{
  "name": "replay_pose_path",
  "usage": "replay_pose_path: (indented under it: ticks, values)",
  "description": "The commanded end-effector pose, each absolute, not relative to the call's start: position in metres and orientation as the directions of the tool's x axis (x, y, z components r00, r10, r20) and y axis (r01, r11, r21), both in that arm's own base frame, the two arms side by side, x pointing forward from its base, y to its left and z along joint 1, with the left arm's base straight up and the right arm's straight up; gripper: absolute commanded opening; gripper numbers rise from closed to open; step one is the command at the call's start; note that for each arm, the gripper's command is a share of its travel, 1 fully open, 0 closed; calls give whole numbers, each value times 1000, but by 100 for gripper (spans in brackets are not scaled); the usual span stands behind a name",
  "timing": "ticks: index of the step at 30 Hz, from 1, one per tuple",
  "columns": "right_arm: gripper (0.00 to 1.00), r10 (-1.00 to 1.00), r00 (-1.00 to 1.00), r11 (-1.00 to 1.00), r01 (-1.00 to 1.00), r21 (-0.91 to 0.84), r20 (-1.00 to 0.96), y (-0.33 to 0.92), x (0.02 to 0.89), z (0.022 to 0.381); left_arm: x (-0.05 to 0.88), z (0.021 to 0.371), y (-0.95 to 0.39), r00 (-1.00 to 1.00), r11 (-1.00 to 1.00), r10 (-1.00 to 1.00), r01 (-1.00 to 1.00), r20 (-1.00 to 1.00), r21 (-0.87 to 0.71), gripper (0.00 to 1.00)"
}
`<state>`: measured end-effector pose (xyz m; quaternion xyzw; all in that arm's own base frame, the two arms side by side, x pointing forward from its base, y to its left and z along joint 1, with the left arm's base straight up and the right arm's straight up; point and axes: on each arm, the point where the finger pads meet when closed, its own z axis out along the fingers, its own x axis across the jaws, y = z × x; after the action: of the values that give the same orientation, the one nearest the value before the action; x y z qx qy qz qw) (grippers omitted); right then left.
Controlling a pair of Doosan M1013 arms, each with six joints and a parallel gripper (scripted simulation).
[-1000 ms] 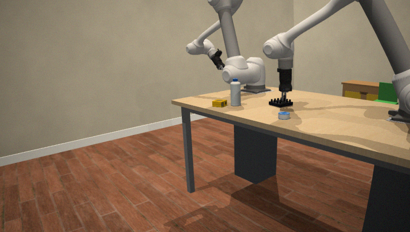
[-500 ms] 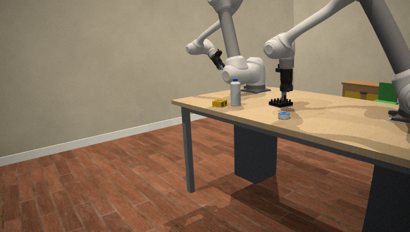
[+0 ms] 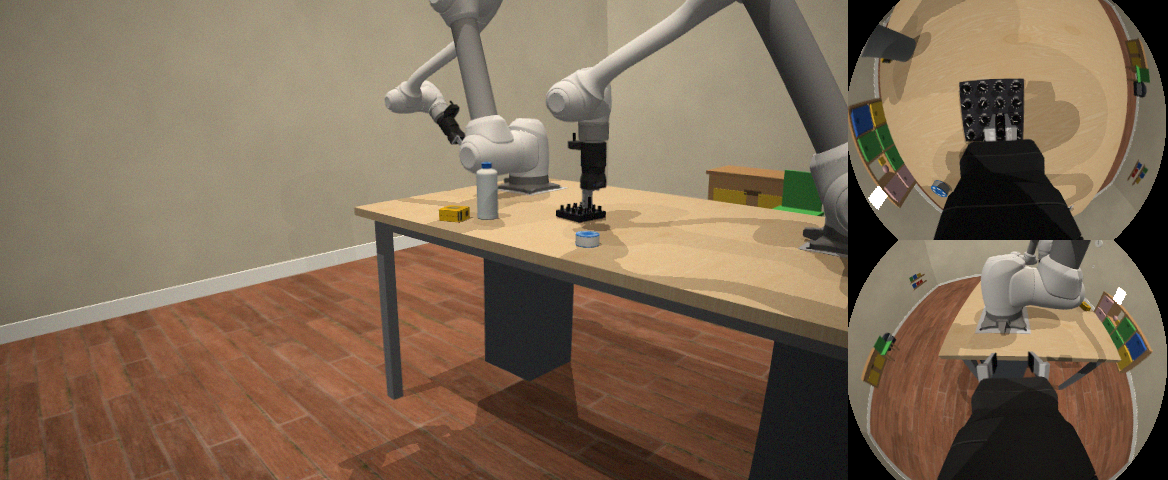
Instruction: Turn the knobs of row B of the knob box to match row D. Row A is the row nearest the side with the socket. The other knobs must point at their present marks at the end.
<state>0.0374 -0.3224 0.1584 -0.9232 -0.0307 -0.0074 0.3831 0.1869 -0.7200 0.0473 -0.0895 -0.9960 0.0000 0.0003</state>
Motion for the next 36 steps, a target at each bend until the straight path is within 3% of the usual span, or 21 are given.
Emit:
replay_pose_path:
  ticks: [1, 19, 20, 36]
  values:
    - [100, 51, 998, -705, 62, -706, 38, -323, 37, 159, 187, 48, -721, -987, 987, 163, 163, -1, -1, 30]
    - [100, 51, 998, -705, 62, -706, 38, -323, 37, 159, 187, 48, -721, -990, 990, 144, 144, -1, -1, 30]
    - [100, 51, 998, -705, 62, -706, 38, -323, 37, 159, 187, 48, -721, -990, 990, 144, 144, -1, -1, 46]
    - [100, 51, 998, -705, 62, -706, 38, -323, 37, 159, 187, 48, -721, -990, 990, 144, 144, -1, -1, 46]
